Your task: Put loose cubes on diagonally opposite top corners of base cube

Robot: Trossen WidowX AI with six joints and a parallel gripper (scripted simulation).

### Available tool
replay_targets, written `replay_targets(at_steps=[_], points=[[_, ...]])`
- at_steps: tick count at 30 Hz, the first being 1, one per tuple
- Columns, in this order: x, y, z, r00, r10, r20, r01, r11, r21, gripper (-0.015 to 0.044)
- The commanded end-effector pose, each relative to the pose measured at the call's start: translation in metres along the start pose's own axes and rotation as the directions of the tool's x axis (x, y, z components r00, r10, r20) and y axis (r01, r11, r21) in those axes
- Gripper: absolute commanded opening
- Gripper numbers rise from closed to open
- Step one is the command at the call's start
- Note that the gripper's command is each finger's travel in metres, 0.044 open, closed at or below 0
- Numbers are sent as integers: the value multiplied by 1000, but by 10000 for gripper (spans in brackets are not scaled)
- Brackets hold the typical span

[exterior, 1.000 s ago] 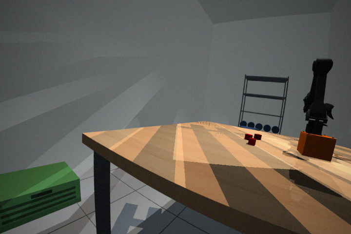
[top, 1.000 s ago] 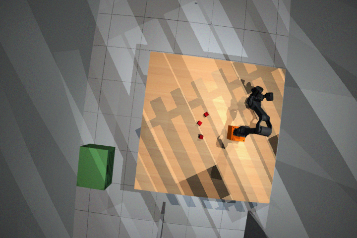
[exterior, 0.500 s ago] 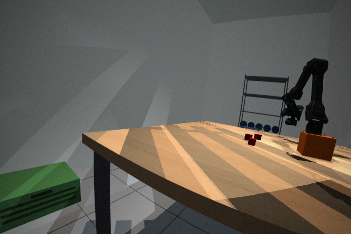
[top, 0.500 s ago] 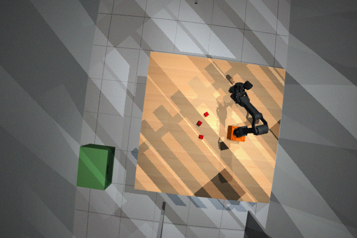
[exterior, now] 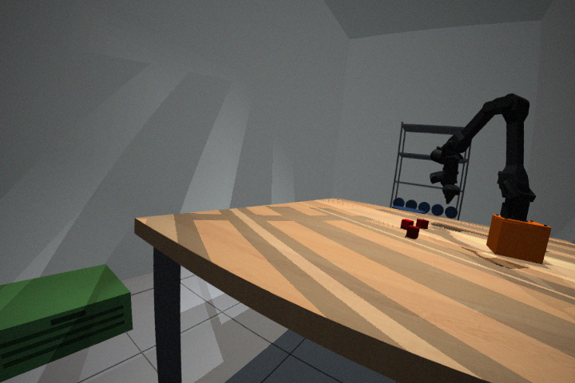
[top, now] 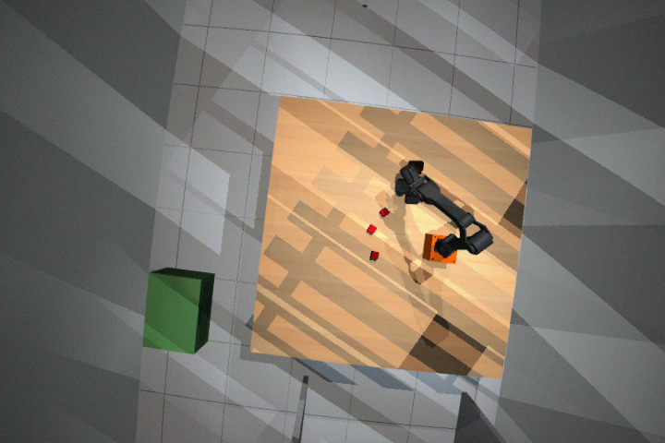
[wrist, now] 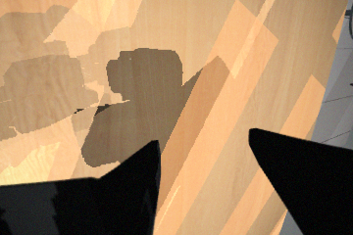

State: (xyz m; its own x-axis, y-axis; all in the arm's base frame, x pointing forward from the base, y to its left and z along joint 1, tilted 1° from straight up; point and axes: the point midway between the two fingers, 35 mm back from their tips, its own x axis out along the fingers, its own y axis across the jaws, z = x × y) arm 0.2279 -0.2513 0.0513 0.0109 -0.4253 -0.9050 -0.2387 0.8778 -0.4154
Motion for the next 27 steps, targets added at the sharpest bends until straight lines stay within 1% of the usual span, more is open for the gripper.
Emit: replay_targets(at_steps=[1,5,10,13,18,19,23,27], points=[[-17,30,36,992,106,66,-94,982,-167,265],[-38,64,64,971,216,105,-171,929,-328,265],[-69,111,89,928,354,114,-249,820,-515,265],[-79,125,94,913,394,109,-269,779,-566,265],[-77,126,94,913,394,109,-269,779,-566,265],[-71,128,95,913,394,109,-269,779,-566,265],[-29,146,100,913,394,109,-269,779,-566,265],[-22,150,100,913,394,108,-269,779,-566,265]])
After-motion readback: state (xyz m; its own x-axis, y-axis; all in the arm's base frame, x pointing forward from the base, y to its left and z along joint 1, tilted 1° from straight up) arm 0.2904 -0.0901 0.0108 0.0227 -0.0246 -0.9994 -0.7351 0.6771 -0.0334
